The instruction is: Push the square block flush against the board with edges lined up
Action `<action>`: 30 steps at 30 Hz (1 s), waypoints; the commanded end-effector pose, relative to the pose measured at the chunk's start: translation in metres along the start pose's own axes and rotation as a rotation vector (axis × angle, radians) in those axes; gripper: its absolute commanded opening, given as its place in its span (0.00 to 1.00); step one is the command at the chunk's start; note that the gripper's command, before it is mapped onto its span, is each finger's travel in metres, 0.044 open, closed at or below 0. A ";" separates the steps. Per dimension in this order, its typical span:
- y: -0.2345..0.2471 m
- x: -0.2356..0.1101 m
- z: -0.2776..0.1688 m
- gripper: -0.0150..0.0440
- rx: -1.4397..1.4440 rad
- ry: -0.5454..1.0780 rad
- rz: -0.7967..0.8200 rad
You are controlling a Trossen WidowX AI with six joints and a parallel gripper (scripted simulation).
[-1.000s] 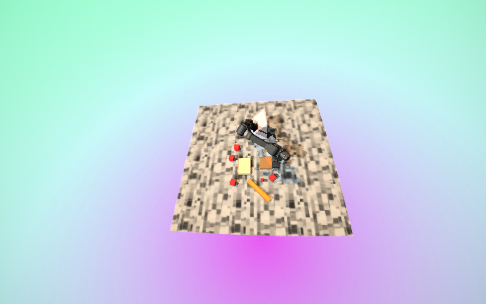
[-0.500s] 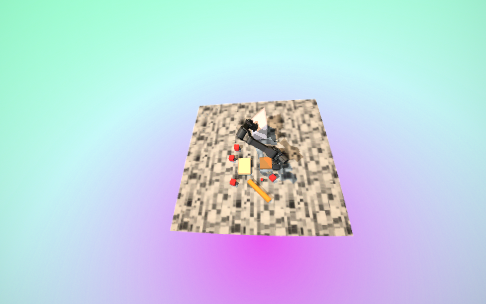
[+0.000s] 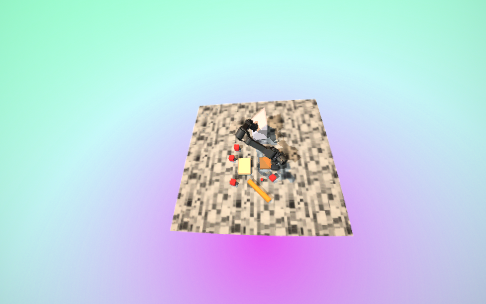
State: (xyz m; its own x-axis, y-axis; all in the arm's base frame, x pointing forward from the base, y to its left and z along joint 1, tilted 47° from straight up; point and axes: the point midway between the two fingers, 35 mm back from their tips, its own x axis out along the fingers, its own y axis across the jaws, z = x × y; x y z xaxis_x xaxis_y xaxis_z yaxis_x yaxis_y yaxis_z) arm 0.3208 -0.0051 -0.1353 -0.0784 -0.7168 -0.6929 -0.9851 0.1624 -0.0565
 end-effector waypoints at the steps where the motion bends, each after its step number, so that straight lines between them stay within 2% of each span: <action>1: -0.002 -0.002 -0.009 0.25 0.003 -0.001 -0.006; 30: -0.003 -0.002 -0.058 0.25 0.002 0.001 -0.006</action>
State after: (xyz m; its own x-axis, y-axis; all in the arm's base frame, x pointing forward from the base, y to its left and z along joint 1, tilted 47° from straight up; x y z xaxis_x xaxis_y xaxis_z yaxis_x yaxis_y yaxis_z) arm 0.3190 -0.0340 -0.0977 -0.0612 -0.7139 -0.6976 -0.9863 0.1506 -0.0676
